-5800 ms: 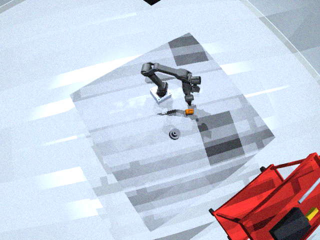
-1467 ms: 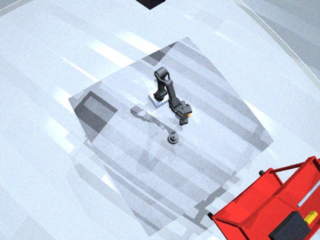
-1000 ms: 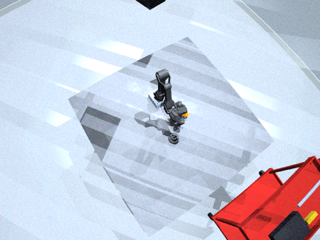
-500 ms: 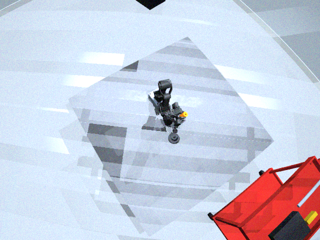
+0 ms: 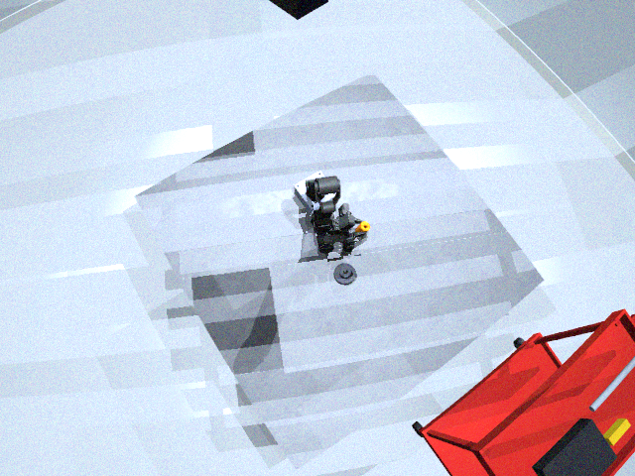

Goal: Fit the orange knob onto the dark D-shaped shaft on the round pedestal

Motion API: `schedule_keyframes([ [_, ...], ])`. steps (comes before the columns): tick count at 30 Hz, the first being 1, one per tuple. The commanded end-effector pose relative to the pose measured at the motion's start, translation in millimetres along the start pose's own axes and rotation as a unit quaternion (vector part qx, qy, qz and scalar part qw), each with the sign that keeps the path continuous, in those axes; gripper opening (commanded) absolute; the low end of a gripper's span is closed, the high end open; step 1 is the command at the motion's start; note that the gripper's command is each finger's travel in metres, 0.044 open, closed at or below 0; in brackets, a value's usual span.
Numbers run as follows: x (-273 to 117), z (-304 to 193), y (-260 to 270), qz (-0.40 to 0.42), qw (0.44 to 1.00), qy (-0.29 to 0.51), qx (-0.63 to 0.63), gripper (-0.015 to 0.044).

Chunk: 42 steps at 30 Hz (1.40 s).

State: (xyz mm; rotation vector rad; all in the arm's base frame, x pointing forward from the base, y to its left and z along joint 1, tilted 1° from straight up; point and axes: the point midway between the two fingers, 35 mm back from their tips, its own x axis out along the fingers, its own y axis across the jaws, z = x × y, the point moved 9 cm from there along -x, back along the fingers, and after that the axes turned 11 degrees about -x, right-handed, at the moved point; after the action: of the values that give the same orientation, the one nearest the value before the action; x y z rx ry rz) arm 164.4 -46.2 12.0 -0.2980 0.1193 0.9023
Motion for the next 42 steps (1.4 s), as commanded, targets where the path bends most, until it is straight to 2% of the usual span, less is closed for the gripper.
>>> schedule_keyframes([
  [1, 0.1, -0.2, 0.0, 0.000, 1.000, -0.001, 0.001, 0.0259],
  [25, 0.1, -0.2, 0.0, 0.000, 1.000, -0.001, 0.001, 0.0260],
  [32, 0.1, -0.2, 0.0, 0.000, 1.000, -0.001, 0.001, 0.0440],
  [42, -0.6, 3.1, -1.9, 0.000, 1.000, -0.001, 0.001, 0.0440],
])
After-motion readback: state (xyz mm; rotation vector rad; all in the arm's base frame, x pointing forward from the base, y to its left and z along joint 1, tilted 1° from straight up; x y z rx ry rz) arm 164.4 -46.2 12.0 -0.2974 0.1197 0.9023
